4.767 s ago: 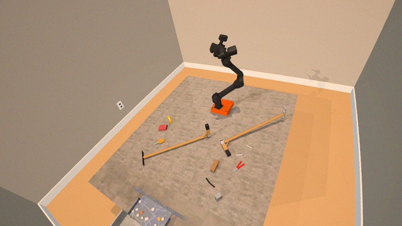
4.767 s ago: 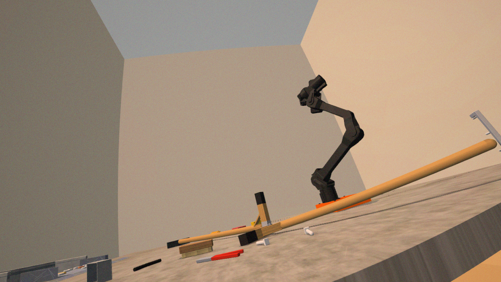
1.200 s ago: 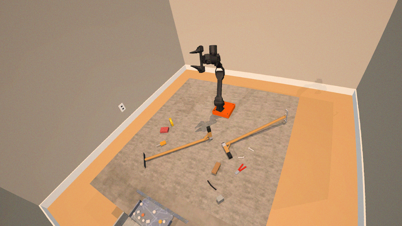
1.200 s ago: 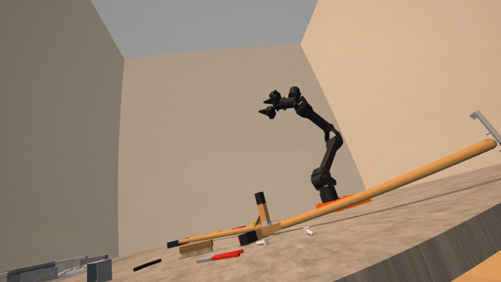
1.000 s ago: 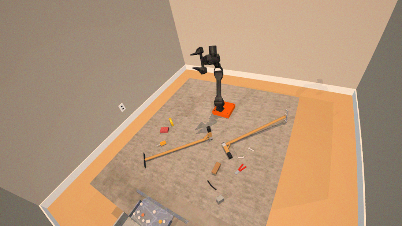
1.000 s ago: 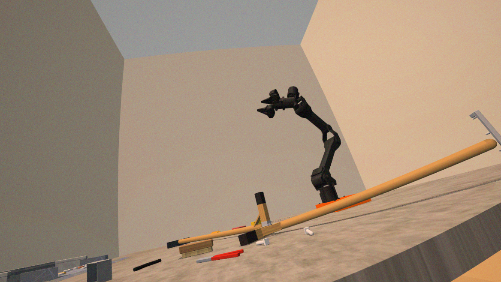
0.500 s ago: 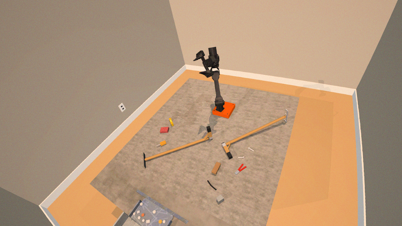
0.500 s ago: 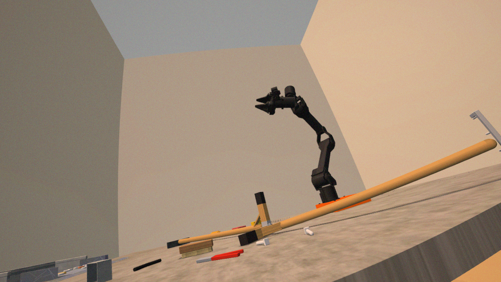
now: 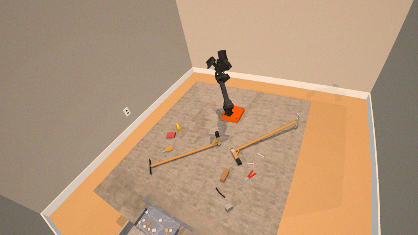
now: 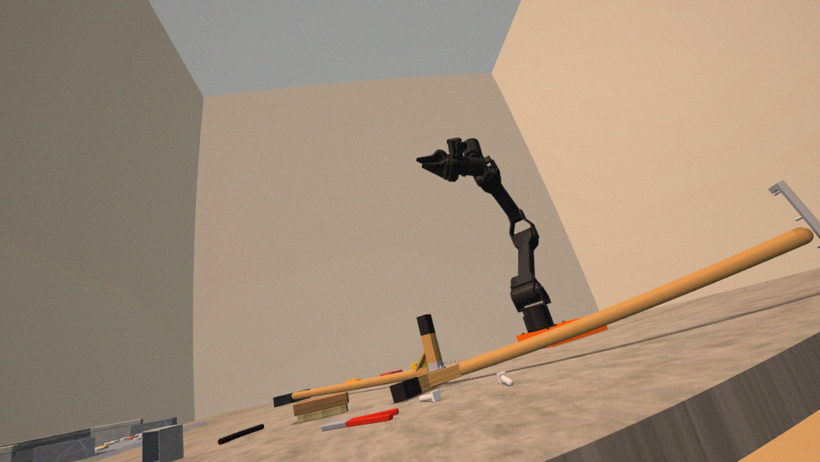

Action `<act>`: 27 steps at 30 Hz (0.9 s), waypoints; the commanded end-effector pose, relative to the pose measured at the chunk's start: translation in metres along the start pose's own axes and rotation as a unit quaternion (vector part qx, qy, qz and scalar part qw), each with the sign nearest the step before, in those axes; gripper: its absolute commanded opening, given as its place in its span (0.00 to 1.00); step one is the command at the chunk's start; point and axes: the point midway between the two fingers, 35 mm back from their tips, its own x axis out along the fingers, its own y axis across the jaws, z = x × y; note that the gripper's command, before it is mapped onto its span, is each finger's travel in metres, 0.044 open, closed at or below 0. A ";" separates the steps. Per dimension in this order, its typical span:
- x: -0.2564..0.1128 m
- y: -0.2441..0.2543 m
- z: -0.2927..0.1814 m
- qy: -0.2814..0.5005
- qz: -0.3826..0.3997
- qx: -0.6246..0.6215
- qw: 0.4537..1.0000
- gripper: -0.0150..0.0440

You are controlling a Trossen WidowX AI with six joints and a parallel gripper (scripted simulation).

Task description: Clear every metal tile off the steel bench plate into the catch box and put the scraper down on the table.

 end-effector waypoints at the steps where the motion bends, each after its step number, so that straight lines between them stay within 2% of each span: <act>1: 0.000 0.016 0.009 -0.023 0.042 0.022 0.999 1.00; 27: -0.033 0.104 0.057 -0.112 0.280 0.124 0.945 1.00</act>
